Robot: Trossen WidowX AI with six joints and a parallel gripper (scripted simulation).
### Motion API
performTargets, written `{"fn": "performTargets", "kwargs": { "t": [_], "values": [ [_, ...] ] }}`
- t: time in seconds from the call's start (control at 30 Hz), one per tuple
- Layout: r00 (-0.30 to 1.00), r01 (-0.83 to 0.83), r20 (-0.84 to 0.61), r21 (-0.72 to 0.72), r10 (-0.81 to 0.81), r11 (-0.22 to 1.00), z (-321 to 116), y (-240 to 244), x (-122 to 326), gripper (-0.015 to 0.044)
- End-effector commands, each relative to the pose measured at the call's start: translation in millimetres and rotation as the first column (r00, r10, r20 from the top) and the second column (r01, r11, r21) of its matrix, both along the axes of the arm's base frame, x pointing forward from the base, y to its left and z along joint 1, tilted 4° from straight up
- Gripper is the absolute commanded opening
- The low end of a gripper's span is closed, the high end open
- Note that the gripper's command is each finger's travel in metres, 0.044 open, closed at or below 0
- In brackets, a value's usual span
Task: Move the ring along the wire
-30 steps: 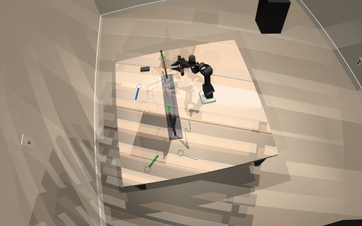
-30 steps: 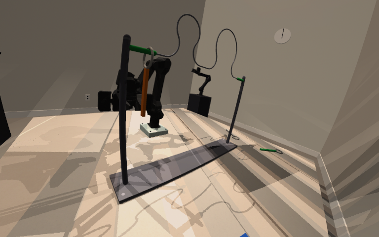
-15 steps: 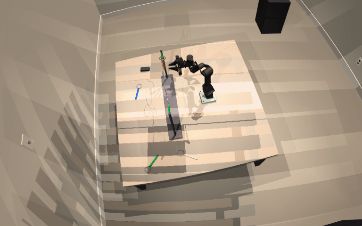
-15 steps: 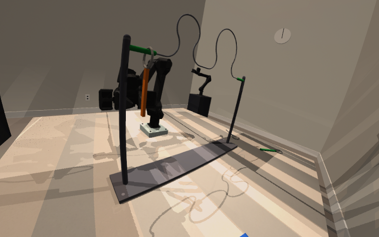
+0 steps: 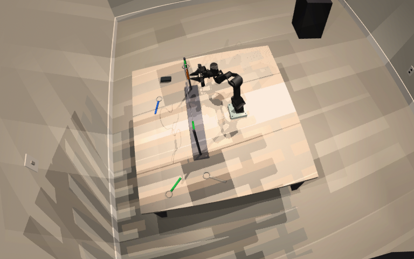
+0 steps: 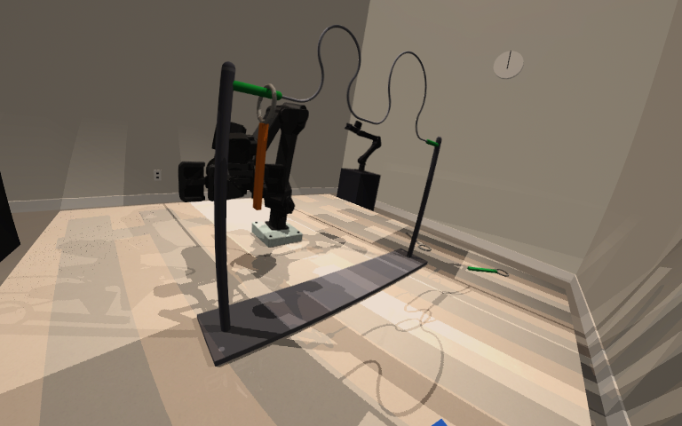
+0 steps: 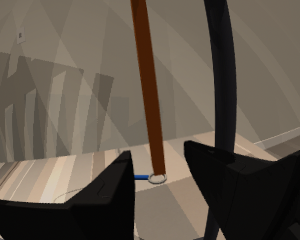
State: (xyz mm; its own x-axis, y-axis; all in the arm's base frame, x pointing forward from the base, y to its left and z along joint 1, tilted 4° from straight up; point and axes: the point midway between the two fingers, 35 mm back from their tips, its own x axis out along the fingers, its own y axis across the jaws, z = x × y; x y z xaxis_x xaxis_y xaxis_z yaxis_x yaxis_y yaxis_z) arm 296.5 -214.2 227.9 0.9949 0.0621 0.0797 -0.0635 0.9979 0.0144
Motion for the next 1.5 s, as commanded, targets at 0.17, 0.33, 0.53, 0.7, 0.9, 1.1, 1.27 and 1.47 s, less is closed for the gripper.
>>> {"fn": "performTargets", "kwargs": {
  "t": [0.17, 0.33, 0.53, 0.7, 0.9, 1.1, 1.27, 1.47],
  "values": [
    [1.0, 0.004, 0.001, -0.005, -0.004, 1.0, 1.4, -0.6, 14.5, 0.016],
    [1.0, 0.004, 0.001, -0.005, -0.004, 1.0, 2.1, 0.4, 22.5, 0.016],
    [1.0, 0.004, 0.001, -0.005, -0.004, 1.0, 2.7, 1.9, 32.1, 0.016],
    [1.0, 0.004, 0.001, -0.006, -0.004, 1.0, 3.2, 3.4, 39.8, 0.016],
    [1.0, 0.004, 0.001, -0.006, -0.004, 1.0, 3.2, 3.6, 40.9, 0.016],
    [1.0, 0.004, 0.001, -0.006, -0.004, 1.0, 3.2, 3.6, 40.9, 0.016],
    [1.0, 0.004, 0.001, -0.006, -0.004, 1.0, 3.2, 3.6, 40.9, 0.016],
    [1.0, 0.0, 0.001, -0.001, 0.0, 1.0, 3.4, 4.4, 40.6, 0.0055]
  ]
}}
